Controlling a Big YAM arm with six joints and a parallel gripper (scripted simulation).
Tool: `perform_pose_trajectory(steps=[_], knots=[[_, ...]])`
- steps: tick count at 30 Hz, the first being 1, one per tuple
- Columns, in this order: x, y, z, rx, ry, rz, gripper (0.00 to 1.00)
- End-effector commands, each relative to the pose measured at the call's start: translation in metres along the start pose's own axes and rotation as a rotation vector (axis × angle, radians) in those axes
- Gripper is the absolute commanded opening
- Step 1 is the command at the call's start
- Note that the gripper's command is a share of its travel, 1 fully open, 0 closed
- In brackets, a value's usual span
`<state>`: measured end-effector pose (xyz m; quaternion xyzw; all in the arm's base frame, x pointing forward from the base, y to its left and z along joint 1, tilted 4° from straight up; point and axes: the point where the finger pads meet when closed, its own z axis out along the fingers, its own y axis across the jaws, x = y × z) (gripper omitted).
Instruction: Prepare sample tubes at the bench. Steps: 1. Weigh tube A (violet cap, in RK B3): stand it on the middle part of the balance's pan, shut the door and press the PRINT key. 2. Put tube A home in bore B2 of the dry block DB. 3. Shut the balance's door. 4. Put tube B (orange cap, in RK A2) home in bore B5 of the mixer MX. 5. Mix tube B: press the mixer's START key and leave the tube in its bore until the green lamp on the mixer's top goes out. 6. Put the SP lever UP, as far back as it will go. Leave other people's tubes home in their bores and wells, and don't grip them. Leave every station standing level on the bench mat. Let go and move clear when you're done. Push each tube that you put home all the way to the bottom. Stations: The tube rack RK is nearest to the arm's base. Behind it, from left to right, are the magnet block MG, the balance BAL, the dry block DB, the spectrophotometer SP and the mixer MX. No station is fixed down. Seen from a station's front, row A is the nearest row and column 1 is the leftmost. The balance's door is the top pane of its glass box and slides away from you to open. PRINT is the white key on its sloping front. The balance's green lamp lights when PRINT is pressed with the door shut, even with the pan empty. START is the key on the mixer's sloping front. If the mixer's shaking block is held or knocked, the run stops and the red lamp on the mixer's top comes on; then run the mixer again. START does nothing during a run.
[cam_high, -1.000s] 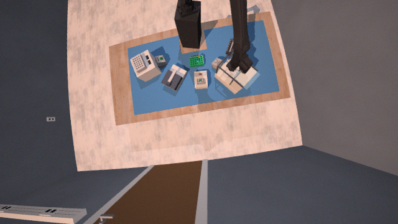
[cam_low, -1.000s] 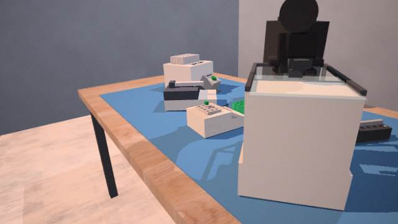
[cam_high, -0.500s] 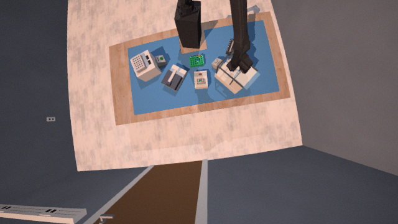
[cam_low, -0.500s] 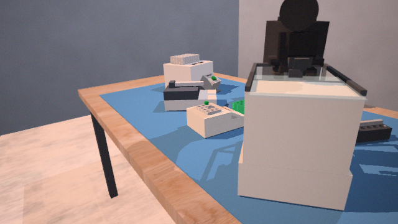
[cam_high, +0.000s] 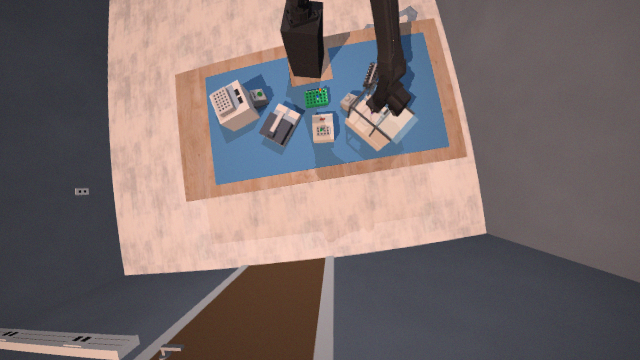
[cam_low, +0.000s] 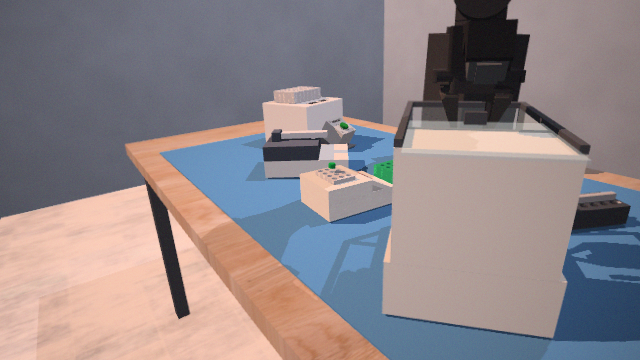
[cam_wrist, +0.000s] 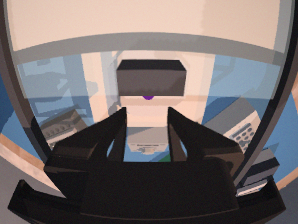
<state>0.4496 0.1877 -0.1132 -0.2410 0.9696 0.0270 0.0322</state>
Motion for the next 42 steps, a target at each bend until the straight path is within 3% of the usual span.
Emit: perform_pose_trajectory(steps=[1,2,16,19,33,36,38,42], knots=[[0.005,-0.007,-0.010,0.003,0.006,0.001,0.36],[0.009,-0.006,-0.006,0.001,0.019,0.000,0.36],[0.005,-0.006,-0.035,0.003,0.006,0.000,0.36],[0.009,-0.006,-0.031,0.001,0.019,0.001,0.36],[-0.004,-0.007,-0.064,0.005,-0.012,0.000,0.36],[0.000,-0.007,-0.056,0.002,0.008,0.000,0.36],[-0.009,-0.008,-0.071,0.006,-0.020,-0.001,0.36],[-0.015,-0.009,-0.082,0.008,-0.033,-0.001,0.36]])
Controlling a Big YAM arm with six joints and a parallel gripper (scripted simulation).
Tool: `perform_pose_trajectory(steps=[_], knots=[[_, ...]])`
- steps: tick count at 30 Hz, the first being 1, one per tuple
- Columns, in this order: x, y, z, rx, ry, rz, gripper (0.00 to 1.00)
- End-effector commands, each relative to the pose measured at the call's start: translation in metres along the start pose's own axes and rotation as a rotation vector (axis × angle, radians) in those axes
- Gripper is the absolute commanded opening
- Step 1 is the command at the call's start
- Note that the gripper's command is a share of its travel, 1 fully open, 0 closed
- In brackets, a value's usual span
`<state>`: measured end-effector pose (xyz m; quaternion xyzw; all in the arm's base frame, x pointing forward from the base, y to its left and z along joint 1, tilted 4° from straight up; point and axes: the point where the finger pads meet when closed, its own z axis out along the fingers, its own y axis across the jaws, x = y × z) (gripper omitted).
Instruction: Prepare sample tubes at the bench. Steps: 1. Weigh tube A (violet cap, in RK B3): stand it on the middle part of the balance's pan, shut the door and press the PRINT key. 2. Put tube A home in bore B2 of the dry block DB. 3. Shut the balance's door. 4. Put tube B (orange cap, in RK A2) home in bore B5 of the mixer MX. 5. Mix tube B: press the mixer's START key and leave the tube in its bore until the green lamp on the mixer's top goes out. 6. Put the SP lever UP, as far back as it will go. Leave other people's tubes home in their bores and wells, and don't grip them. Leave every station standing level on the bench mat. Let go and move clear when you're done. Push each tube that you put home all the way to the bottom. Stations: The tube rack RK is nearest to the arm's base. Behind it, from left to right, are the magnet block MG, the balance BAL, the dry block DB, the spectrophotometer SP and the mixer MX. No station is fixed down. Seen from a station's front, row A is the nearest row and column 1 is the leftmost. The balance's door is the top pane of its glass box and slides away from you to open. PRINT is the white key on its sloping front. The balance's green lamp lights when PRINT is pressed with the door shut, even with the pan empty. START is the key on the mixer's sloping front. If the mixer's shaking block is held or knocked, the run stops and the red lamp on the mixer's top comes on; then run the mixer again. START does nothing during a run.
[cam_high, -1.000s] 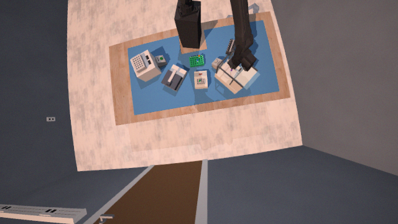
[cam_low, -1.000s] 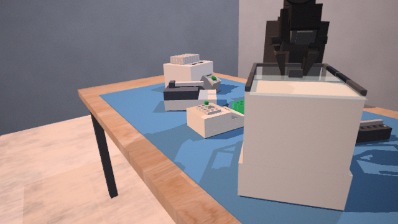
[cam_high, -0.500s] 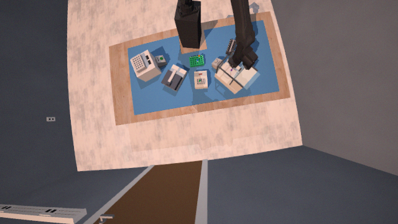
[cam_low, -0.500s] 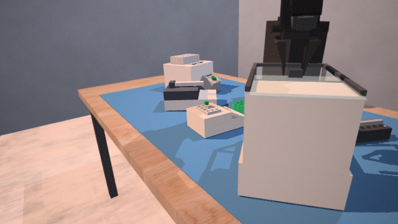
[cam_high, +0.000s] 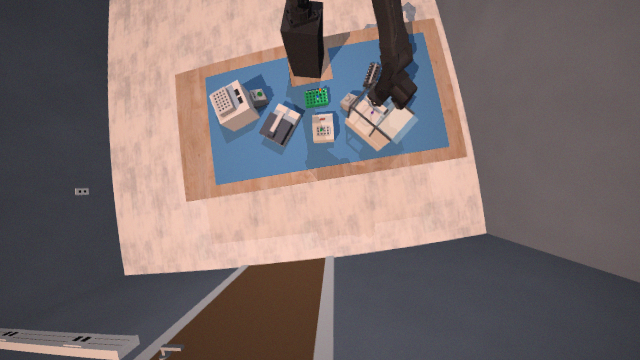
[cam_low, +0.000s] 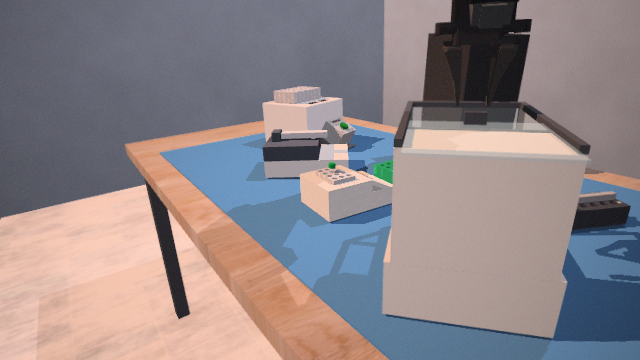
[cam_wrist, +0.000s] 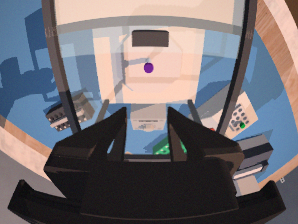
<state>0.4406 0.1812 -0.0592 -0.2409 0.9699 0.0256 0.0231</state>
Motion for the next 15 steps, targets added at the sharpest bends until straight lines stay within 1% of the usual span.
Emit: perform_pose_trajectory(steps=[1,8,10,11,12,13,14,15], knots=[[-0.023,-0.009,-0.030,0.010,-0.055,-0.002,0.36],[-0.024,-0.009,-0.043,0.010,-0.058,-0.002,0.36],[-0.024,-0.009,-0.043,0.010,-0.058,-0.002,0.36],[-0.017,-0.009,-0.026,0.005,-0.018,-0.001,0.36],[-0.018,-0.009,-0.029,0.006,-0.022,-0.001,0.36],[-0.022,-0.009,-0.042,0.009,-0.046,-0.002,0.36],[-0.024,-0.009,-0.050,0.010,-0.059,-0.003,0.36],[-0.024,-0.009,-0.052,0.010,-0.059,-0.002,0.36]])
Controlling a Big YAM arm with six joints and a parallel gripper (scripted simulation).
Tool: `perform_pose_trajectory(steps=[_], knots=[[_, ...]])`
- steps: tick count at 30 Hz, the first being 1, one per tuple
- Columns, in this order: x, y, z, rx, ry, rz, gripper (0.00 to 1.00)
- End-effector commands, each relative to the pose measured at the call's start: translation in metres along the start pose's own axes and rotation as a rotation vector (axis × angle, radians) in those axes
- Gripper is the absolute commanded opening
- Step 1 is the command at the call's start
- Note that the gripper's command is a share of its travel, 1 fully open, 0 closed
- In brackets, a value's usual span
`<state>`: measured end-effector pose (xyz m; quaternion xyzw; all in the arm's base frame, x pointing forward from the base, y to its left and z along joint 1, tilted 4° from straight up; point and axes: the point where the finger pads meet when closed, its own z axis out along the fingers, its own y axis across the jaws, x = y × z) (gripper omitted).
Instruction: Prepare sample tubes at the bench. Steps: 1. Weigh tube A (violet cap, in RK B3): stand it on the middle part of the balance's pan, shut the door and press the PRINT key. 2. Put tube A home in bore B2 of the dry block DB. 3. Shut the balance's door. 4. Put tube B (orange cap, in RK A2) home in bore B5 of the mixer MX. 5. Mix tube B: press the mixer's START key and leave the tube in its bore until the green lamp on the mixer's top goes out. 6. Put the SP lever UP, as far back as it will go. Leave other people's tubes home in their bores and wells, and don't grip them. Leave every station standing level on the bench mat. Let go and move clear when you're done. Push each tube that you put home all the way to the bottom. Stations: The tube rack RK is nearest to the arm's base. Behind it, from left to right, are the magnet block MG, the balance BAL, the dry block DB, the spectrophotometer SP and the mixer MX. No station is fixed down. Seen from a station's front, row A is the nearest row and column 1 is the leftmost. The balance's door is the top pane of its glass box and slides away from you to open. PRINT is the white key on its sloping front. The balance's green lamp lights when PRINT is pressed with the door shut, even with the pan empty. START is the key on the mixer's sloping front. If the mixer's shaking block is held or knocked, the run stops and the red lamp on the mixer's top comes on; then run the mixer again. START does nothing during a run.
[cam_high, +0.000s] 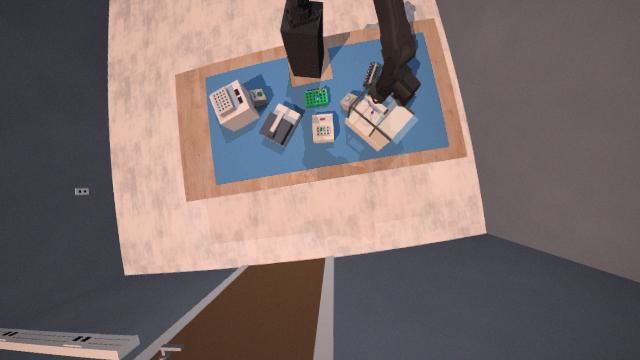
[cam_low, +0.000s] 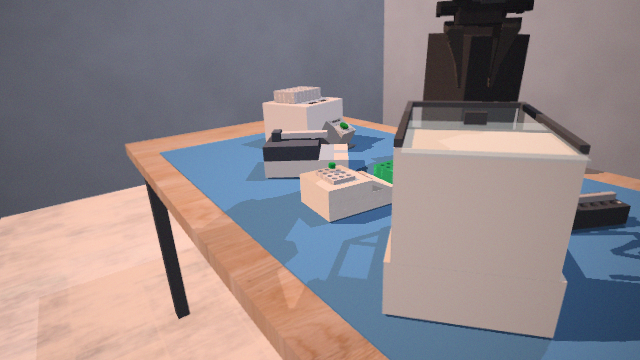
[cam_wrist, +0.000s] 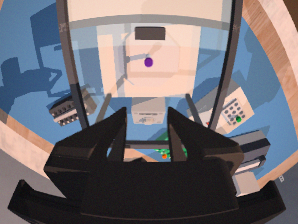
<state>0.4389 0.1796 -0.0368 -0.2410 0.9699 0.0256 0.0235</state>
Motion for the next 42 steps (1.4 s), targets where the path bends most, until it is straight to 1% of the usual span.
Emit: perform_pose_trajectory(steps=[1,10,12,13,14,15,16,17,42], knots=[[-0.025,-0.009,-0.031,0.010,-0.058,-0.002,0.36],[-0.025,-0.009,-0.046,0.010,-0.057,-0.002,0.36],[-0.025,-0.009,-0.046,0.010,-0.057,-0.002,0.36],[-0.019,-0.009,-0.030,0.005,-0.019,0.000,0.36],[-0.021,-0.010,-0.038,0.007,-0.035,-0.001,0.36],[-0.022,-0.010,-0.040,0.008,-0.038,-0.001,0.36],[-0.022,-0.010,-0.040,0.008,-0.038,-0.001,0.36],[-0.013,-0.003,-0.034,0.004,-0.028,-0.001,0.36],[-0.014,-0.003,-0.034,0.004,-0.028,-0.001,0.36]])
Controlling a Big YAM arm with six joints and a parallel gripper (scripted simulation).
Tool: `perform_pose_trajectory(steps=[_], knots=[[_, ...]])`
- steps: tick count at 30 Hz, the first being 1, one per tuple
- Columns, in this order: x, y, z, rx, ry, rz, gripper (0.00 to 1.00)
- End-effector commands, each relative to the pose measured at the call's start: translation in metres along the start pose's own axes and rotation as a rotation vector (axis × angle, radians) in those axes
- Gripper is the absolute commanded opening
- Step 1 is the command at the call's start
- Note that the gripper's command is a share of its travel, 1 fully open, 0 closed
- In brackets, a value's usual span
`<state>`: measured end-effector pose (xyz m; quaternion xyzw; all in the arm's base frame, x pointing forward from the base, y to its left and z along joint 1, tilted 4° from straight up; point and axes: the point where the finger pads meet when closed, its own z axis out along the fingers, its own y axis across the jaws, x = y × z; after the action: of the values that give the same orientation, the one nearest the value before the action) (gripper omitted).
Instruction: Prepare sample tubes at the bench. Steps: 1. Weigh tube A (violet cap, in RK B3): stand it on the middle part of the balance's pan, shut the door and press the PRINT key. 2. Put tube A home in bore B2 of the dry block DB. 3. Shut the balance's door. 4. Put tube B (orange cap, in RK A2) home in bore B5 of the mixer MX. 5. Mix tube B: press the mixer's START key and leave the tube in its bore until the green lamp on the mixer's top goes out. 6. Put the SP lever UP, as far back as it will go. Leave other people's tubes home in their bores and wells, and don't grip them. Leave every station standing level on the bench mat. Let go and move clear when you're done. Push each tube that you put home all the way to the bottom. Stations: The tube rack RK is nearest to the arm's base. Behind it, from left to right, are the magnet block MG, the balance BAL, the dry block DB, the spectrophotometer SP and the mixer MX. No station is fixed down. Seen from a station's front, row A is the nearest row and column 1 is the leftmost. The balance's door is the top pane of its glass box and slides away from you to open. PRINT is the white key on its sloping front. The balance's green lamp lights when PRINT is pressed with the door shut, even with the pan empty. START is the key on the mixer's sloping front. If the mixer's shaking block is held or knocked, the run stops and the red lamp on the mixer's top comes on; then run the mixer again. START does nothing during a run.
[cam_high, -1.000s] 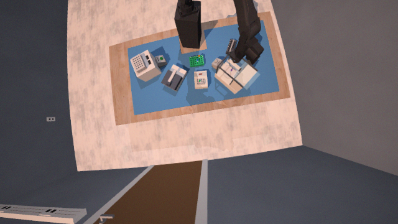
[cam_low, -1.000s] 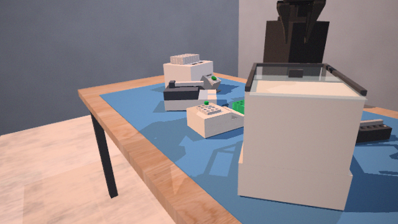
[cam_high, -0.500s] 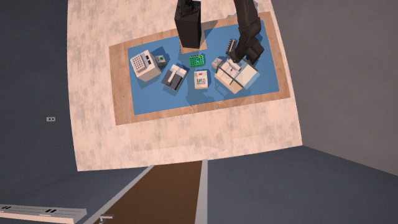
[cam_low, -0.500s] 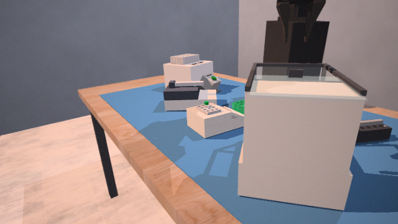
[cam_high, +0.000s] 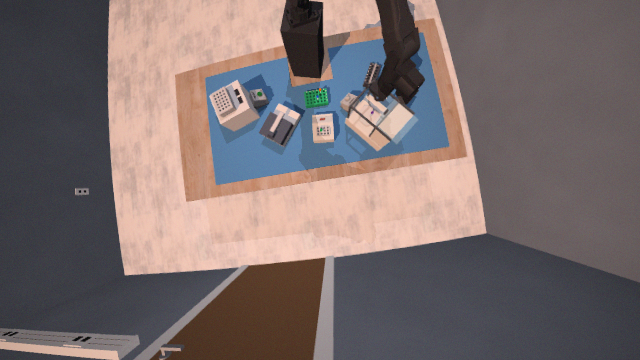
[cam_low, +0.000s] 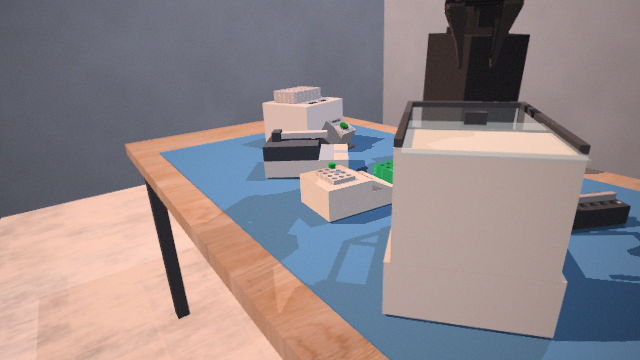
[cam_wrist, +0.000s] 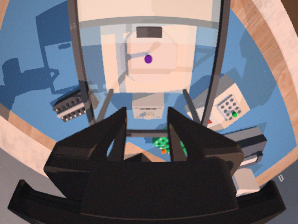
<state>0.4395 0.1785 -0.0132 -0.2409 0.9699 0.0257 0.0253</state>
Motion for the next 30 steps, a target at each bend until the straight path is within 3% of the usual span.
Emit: perform_pose_trajectory(steps=[1,11,12,13,17,19,24,25,30], knots=[[-0.012,-0.003,-0.010,0.004,-0.024,-0.001,0.36],[-0.012,-0.003,-0.010,0.004,-0.024,-0.001,0.36],[-0.015,-0.006,-0.023,0.006,-0.044,-0.001,0.30],[-0.024,-0.005,-0.029,0.008,-0.061,-0.002,0.30],[-0.026,0.000,-0.034,0.007,-0.063,-0.003,0.30],[-0.022,0.000,-0.019,0.003,-0.031,-0.001,0.30],[-0.014,-0.001,-0.017,0.004,-0.031,-0.001,0.30],[-0.029,0.004,-0.014,0.002,-0.023,0.033,0.30],[-0.036,0.004,-0.014,0.002,-0.025,0.199,0.30]])
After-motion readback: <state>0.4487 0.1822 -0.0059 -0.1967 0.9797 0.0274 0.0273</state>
